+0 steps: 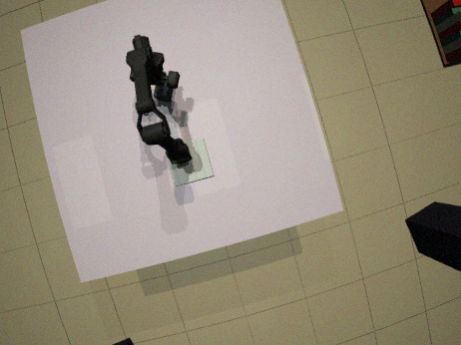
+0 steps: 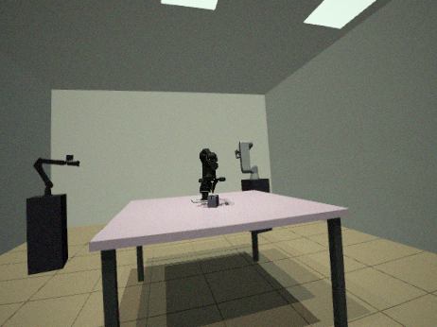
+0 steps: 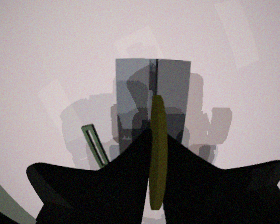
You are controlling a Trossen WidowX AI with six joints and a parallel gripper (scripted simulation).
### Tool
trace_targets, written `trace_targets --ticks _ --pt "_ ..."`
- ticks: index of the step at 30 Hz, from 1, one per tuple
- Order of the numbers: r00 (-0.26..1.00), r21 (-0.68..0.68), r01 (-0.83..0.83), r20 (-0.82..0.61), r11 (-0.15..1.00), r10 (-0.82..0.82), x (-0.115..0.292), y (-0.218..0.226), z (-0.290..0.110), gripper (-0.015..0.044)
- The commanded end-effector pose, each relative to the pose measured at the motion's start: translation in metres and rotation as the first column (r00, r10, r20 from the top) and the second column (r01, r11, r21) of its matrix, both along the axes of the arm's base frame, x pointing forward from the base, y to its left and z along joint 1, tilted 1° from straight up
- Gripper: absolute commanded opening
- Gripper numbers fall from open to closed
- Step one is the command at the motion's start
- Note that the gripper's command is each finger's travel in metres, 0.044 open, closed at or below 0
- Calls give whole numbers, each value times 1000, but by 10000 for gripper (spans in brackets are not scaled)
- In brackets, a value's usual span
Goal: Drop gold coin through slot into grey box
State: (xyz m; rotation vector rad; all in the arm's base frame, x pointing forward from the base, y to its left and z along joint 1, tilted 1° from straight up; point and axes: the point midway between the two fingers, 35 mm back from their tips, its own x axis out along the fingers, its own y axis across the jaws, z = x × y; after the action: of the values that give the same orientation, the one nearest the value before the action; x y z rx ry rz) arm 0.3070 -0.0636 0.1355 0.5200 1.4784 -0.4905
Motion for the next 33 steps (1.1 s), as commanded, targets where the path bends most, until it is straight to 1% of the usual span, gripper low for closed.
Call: trace_targets --ticks 1,31,33 --pt "1000 0 0 -3 1000 0 -1 0 -3 0" --pt "1000 0 -6 -3 1000 6 -1 0 -16 0" --pt "1000 0 -2 0 1000 2 0 0 -14 53"
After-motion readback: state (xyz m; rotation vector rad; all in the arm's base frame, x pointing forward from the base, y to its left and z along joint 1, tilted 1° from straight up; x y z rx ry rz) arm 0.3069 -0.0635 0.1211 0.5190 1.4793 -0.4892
